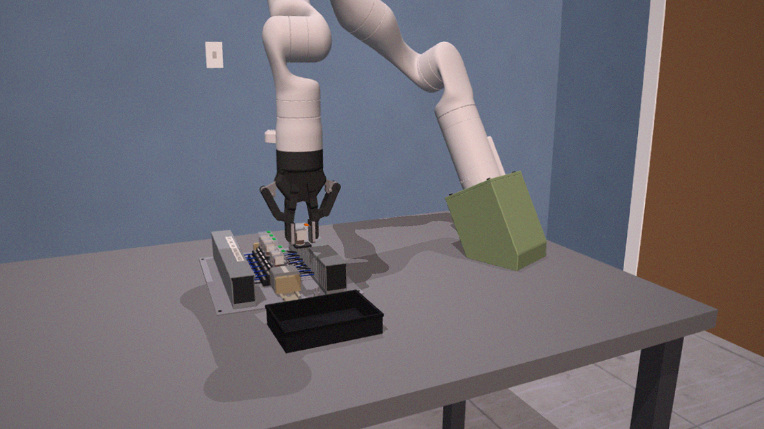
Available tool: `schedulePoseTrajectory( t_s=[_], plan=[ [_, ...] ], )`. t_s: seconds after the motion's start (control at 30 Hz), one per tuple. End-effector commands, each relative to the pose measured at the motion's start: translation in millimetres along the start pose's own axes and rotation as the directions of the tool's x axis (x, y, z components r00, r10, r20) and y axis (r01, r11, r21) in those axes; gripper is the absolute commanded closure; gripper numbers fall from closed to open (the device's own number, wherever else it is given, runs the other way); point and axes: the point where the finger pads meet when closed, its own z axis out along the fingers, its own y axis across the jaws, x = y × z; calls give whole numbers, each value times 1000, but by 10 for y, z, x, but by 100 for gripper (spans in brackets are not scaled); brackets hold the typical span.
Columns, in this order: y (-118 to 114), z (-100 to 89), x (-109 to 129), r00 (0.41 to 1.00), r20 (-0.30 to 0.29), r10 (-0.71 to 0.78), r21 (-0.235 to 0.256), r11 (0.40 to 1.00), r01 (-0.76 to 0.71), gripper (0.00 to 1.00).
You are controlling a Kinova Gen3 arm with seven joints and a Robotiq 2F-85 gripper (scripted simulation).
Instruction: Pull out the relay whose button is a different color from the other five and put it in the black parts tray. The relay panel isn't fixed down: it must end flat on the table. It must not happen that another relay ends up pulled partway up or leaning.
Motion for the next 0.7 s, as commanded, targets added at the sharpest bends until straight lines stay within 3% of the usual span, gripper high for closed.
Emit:
schedulePoseTrajectory(
  t_s=[0.0,0.33,0.67],
  plan=[
    [51,9,-194,1000,-4,-1,-6,1000,1,100],
    [82,8,-558,1000,-4,-1,-6,1000,1,100],
    [94,7,-706,1000,-4,-1,-6,1000,1,100]
  ],
)
